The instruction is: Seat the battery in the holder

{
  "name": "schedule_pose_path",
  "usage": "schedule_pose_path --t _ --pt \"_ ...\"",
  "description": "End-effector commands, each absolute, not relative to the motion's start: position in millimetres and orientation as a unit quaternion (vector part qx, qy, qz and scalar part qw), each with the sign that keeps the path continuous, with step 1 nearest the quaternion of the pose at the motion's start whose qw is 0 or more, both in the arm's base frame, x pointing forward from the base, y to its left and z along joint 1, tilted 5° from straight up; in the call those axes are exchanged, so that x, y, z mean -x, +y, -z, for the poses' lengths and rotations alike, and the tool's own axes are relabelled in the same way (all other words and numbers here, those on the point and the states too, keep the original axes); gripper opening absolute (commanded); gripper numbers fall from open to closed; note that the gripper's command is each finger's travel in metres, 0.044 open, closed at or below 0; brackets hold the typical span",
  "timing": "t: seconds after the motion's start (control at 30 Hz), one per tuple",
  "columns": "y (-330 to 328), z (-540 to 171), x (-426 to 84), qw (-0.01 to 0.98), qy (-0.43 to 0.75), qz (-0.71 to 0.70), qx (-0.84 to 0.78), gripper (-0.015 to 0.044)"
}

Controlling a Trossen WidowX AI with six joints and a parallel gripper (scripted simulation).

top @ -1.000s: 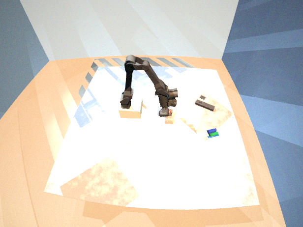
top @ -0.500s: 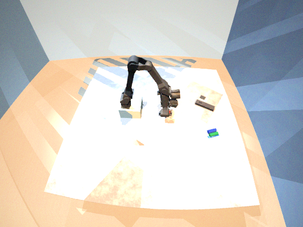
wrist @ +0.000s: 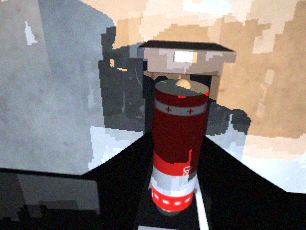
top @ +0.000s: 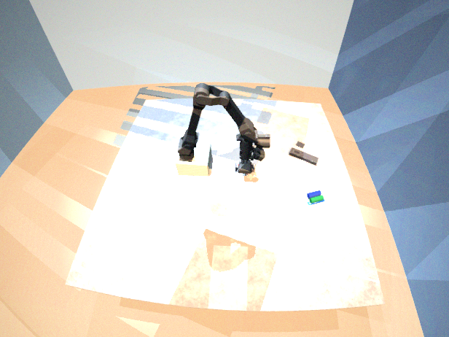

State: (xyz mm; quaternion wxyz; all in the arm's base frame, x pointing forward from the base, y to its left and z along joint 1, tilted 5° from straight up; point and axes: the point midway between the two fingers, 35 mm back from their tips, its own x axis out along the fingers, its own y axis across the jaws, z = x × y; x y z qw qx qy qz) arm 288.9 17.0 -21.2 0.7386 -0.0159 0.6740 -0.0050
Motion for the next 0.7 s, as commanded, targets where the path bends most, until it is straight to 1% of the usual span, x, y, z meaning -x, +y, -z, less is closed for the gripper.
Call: schedule_pose_path --t 0.0,0.67 --pt "17.5 23.1 -285.2 0.727 0.687 0.007 0.013 0.0083" --pt "17.7 22.3 -291.7 0.724 0.69 0.008 0.014 0.0083"
